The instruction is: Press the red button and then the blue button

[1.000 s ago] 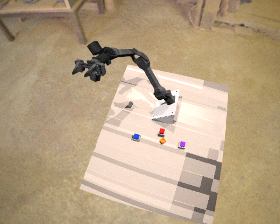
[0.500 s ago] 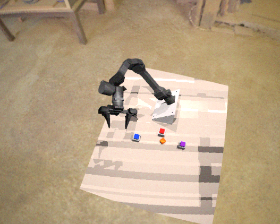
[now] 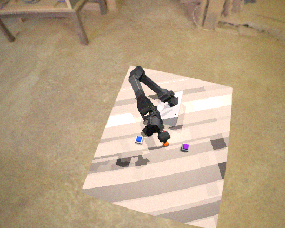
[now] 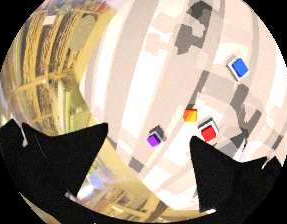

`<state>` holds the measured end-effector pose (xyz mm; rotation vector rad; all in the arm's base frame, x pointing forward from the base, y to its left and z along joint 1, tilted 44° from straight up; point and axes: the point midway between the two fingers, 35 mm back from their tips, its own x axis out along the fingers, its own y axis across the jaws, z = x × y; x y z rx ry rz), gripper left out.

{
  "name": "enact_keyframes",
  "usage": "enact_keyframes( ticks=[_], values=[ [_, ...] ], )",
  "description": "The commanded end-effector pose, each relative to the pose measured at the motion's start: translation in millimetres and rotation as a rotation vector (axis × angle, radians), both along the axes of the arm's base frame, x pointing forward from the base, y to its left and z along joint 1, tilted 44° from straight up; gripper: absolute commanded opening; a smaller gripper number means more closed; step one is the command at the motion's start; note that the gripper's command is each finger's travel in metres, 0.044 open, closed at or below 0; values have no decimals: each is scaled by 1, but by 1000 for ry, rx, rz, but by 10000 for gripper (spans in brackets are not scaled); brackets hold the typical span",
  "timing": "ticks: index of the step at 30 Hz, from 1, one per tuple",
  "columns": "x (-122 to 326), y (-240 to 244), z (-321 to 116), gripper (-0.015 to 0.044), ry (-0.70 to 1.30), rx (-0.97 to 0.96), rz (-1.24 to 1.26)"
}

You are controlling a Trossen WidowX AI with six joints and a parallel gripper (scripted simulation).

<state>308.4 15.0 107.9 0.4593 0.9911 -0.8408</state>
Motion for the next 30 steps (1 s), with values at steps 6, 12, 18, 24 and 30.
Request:
enact_keyframes(
  ticks=[6, 12, 18, 24, 30],
  values=[
    [-101, -31, -71, 400, 761, -389, 522],
    [-101, -31, -71, 400, 767, -391, 526],
    [-101, -47, -89, 321, 766, -389, 528],
    [-106, -74, -115, 164, 768, -394, 525],
    [-106, -74, -115, 20, 768, -394, 525]
  ],
)
